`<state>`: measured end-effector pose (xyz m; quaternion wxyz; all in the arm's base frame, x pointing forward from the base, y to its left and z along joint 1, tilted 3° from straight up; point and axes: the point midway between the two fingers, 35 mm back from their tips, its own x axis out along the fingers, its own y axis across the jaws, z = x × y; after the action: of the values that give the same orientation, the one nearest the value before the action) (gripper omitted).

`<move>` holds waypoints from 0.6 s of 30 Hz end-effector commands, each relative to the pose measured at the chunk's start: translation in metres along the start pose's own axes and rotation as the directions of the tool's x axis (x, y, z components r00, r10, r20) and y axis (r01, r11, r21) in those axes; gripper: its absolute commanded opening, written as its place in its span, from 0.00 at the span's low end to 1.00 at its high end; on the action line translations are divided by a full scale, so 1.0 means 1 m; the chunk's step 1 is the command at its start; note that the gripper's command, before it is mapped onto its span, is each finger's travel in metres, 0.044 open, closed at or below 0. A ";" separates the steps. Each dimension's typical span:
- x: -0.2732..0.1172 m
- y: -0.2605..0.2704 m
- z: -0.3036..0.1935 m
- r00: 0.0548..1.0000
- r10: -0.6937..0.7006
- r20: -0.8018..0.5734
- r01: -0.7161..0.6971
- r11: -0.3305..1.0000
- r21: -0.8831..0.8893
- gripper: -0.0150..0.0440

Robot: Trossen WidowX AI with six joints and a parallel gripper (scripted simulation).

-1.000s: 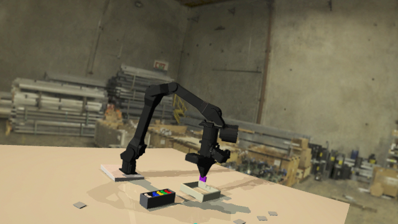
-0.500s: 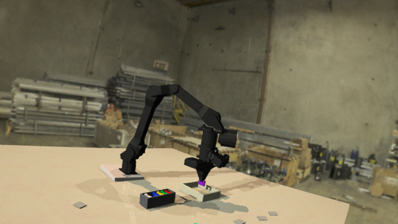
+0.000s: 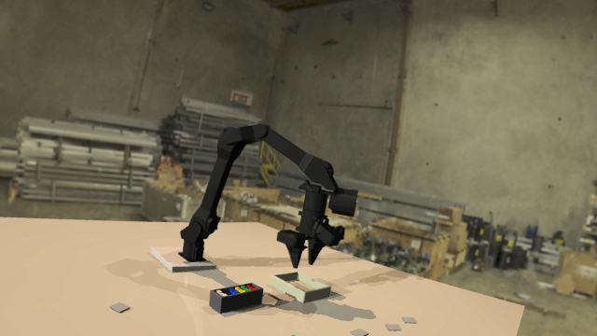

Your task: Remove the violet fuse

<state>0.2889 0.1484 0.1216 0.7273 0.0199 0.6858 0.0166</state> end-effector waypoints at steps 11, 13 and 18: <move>-0.019 0.001 0.001 1.000 0.006 0.012 -0.006 1.000 0.000 0.81; -0.019 0.001 0.001 1.000 0.006 0.012 -0.006 1.000 0.000 0.81; -0.019 0.001 0.001 1.000 0.006 0.012 -0.006 1.000 0.000 0.81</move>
<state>0.2886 0.1479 0.1404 0.7315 0.0222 0.6812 0.0187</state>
